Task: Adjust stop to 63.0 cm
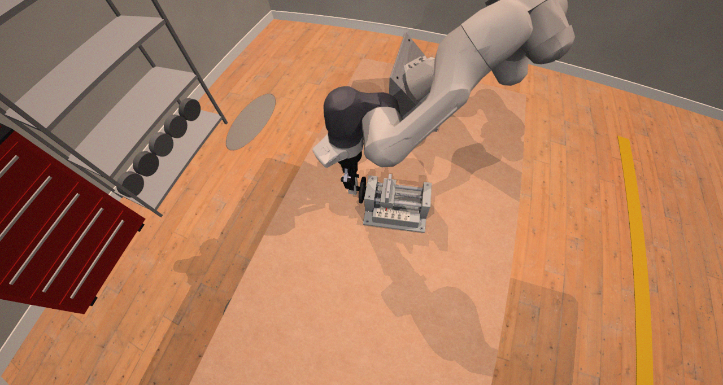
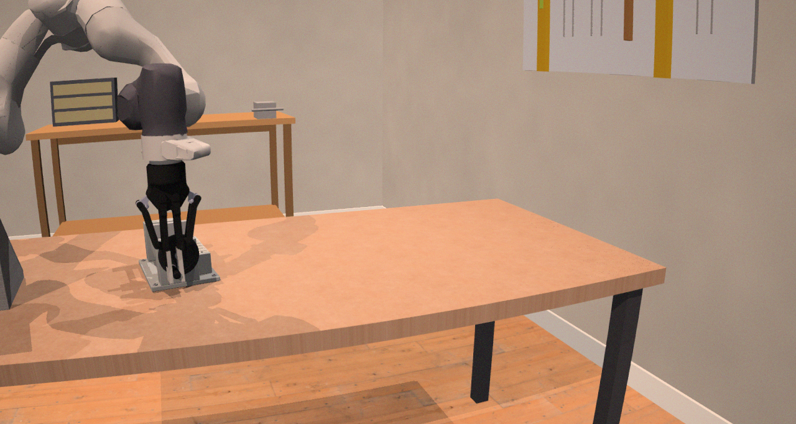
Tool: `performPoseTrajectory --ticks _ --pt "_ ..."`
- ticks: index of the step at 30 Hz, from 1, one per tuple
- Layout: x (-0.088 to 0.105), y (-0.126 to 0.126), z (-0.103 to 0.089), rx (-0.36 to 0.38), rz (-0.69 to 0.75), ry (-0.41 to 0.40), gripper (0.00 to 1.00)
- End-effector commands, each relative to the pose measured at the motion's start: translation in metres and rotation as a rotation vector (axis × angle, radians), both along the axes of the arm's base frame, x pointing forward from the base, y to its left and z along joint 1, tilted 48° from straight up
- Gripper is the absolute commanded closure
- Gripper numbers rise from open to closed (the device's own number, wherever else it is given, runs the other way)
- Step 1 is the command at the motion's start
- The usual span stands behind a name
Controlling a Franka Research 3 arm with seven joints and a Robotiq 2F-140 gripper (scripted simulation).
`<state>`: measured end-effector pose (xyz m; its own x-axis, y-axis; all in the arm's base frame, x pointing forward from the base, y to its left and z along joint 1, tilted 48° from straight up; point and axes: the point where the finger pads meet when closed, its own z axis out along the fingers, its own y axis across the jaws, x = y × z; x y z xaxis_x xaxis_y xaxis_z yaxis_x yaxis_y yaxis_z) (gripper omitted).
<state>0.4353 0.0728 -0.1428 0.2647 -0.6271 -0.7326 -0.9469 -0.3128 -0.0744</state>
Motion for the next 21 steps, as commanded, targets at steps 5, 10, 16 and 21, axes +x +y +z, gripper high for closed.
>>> performPoseTrajectory --ticks 5,10,16,21 --pt "-0.007 -0.009 0.005 0.003 0.006 -0.002 0.96" --pt "-0.008 -0.013 0.008 0.003 0.006 -0.002 0.96" --pt "-0.008 -0.022 0.016 0.003 0.006 -0.002 0.96" --pt "-0.003 -0.029 0.024 0.003 0.006 -0.002 0.96"
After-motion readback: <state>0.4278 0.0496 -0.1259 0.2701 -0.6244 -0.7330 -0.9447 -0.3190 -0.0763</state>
